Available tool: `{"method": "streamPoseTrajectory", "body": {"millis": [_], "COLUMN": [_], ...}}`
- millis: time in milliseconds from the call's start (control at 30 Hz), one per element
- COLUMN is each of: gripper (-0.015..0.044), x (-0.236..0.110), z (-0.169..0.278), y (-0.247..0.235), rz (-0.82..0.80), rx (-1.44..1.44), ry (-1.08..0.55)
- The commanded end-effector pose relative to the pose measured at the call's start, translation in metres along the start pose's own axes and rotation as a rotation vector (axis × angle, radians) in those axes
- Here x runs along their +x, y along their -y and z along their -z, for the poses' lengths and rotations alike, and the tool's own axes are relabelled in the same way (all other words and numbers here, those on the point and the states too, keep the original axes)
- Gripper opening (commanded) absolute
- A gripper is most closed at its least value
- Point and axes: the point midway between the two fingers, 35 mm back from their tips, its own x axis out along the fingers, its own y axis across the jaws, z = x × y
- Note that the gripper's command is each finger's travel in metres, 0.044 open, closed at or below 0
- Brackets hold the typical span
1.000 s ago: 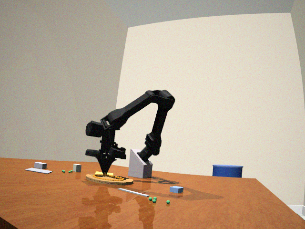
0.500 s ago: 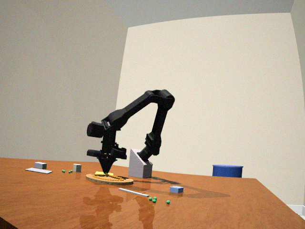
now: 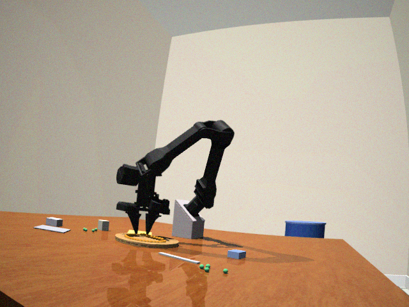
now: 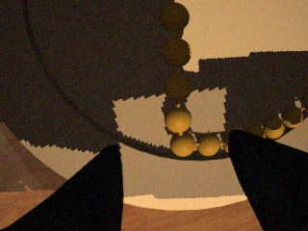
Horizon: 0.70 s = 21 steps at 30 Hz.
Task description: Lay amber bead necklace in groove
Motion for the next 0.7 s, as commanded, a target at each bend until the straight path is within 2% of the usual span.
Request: {"method": "streamPoseTrajectory", "body": {"millis": [0,167,667], "gripper": [0.0315,0.0440,0.0440], "x": [-0.0001,-0.0023,-0.0057], "z": [-0.0001,-0.0001,-0.0001], "y": [0.0002,-0.0004,-0.0004], "rz": [0.000,-0.001,-0.003], "rx": [-0.001,0.003,0.003], "ry": [0.000,0.001,-0.001]}}
